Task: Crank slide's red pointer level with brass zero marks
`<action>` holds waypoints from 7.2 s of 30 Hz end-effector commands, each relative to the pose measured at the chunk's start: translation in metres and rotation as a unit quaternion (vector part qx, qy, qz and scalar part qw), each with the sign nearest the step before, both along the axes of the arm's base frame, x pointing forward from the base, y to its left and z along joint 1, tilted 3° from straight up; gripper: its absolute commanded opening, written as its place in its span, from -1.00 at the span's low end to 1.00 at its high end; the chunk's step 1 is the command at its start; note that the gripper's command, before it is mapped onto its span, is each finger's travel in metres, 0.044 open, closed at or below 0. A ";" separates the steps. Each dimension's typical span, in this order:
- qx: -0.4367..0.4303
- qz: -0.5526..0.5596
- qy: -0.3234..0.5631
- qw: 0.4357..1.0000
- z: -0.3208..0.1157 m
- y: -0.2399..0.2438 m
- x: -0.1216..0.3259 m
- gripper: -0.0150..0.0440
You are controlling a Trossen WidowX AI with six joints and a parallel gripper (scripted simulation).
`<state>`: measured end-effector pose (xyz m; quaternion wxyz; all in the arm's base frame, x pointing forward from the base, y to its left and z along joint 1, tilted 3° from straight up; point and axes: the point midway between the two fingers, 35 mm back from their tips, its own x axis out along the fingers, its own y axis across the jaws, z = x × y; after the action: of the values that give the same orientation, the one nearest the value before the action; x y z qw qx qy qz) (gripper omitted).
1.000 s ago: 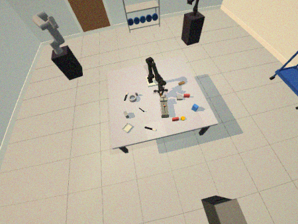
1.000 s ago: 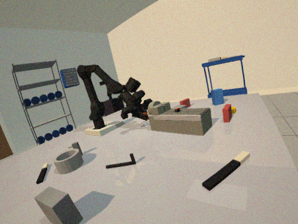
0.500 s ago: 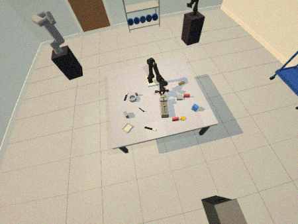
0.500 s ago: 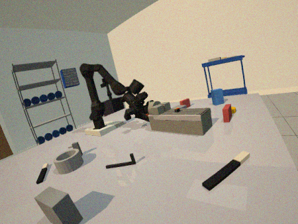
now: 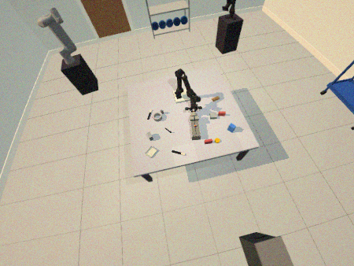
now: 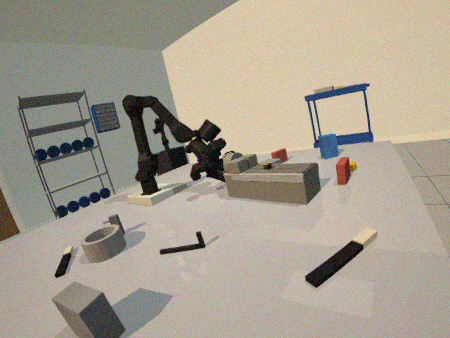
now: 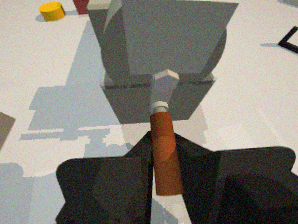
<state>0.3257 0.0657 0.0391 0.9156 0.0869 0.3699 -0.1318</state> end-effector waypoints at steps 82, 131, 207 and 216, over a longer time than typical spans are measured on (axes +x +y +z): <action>0.007 0.009 -0.001 1.000 0.024 0.026 0.007 -0.49; 0.006 0.009 -0.001 1.000 0.063 -0.007 -0.003 -0.49; 0.004 0.009 0.000 1.000 0.042 -0.030 -0.010 -0.49; 0.004 0.009 0.000 1.000 0.040 -0.031 -0.009 -0.49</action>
<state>0.3171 0.0388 0.0848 0.9194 0.0893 0.3654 -0.1153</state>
